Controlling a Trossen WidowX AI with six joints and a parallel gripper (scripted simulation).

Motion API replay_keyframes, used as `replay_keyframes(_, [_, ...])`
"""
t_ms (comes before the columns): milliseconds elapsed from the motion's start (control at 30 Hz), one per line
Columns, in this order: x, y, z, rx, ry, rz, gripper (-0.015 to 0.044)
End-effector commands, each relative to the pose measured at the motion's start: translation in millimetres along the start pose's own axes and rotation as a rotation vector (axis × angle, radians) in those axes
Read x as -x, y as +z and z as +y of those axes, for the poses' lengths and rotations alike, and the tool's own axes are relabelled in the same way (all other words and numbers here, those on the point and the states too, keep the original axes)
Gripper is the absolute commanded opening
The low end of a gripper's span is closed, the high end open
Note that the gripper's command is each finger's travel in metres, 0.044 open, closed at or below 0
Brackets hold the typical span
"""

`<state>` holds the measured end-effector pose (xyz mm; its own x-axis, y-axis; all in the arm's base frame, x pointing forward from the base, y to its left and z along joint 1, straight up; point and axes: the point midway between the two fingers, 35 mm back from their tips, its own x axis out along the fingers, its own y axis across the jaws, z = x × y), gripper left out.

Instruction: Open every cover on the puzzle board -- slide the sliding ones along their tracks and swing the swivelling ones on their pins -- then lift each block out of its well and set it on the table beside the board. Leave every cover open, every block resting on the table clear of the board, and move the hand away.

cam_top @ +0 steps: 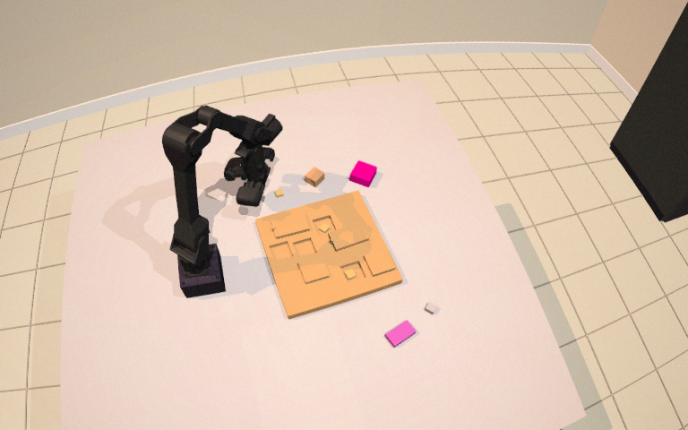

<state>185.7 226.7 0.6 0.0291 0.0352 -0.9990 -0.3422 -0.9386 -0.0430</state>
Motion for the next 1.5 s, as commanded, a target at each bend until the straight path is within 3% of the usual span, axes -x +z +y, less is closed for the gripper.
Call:
replay_keyframes(0, [-11.0,0.9,4.8,-0.004,0.016,-0.001,0.008])
replay_keyframes(400, [-16.3,1.3,5.9,-0.004,0.016,-0.001,0.008])
replay_keyframes(867, [-11.2,1.1,3.5,0.0,0.007,-0.002,0.044])
replay_keyframes(1467, [45.1,0.4,2.1,-0.003,0.013,-0.001,0.044])
